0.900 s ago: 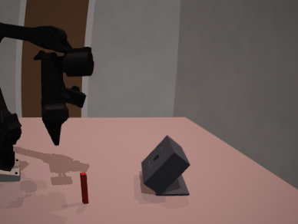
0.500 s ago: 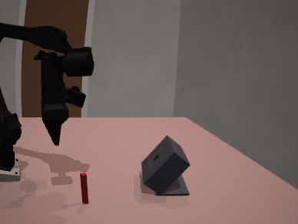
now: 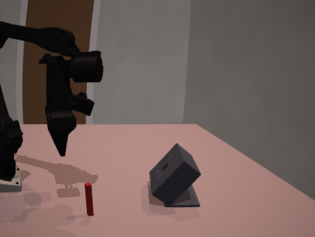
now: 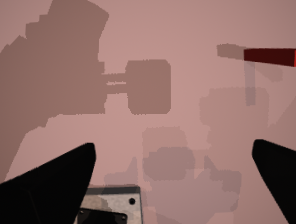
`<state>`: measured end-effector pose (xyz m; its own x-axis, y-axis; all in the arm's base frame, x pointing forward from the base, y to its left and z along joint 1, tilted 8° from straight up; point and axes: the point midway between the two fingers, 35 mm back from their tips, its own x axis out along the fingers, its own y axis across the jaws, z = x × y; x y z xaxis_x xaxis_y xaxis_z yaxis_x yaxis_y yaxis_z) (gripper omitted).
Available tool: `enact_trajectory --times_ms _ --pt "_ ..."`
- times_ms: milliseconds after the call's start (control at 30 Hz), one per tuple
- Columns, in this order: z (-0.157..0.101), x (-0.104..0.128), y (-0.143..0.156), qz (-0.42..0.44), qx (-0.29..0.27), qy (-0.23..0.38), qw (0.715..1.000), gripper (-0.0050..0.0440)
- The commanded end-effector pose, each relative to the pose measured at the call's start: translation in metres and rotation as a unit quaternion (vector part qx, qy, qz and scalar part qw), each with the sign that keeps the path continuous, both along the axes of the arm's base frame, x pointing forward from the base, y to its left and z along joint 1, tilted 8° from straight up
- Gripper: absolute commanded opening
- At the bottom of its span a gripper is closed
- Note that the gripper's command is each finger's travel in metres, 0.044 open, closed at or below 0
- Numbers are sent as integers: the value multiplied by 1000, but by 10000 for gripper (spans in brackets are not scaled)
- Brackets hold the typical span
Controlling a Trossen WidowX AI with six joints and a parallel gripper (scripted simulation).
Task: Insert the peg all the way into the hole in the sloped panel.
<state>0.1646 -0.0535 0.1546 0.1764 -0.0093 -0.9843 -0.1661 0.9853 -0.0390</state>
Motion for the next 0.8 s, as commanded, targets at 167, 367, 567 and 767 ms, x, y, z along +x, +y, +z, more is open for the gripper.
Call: enact_trajectory --times_ms 167,367,567,767 --pt "9 20 -18 13 -2 -5 1000 440" --pt "9 29 -30 20 -2 -2 1000 440" --pt "8 40 -45 30 -1 1 1000 440" --pt "7 47 -56 36 0 4 999 440"
